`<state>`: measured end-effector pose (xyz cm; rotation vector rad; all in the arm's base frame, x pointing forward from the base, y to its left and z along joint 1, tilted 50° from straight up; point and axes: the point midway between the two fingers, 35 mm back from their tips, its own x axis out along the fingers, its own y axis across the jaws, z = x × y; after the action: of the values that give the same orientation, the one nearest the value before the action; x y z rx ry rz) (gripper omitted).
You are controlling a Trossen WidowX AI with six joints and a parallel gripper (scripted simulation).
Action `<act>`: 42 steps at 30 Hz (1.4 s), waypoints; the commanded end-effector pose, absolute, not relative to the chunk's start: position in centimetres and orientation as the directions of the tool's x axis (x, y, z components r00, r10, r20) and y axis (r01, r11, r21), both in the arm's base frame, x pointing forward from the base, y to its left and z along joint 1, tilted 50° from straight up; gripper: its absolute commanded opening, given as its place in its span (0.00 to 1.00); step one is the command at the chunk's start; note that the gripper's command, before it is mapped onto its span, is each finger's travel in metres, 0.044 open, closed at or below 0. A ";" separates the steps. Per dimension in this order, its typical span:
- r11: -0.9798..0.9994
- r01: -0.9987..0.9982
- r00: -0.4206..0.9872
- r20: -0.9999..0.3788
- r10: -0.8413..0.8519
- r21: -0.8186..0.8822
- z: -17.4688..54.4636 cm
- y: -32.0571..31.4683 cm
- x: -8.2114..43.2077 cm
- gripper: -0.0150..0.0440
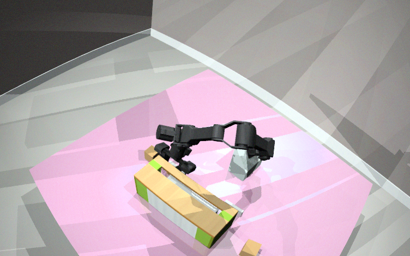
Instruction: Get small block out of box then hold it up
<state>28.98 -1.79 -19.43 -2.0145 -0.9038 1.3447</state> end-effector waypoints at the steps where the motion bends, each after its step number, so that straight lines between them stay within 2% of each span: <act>1: -0.620 0.225 0.275 -0.561 0.781 -0.752 -19.5 -1.6 28.9 0.51; 4: -0.620 0.225 0.275 -0.561 0.781 -0.752 -19.5 -1.6 28.9 0.38; 7: -0.620 0.225 0.275 -0.561 0.781 -0.752 -19.5 -1.6 28.9 0.35; 9: -0.627 0.244 0.282 -0.565 0.776 -0.739 -19.3 -1.9 29.0 0.26; 27: -0.625 0.224 0.273 -0.567 0.777 -0.748 -15.4 -6.4 29.7 0.25; 42: -0.673 -0.024 0.298 -0.648 0.700 -0.739 -10.3 -8.8 28.4 0.25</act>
<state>28.85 -8.13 -11.70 -1.9393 -0.6825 1.4131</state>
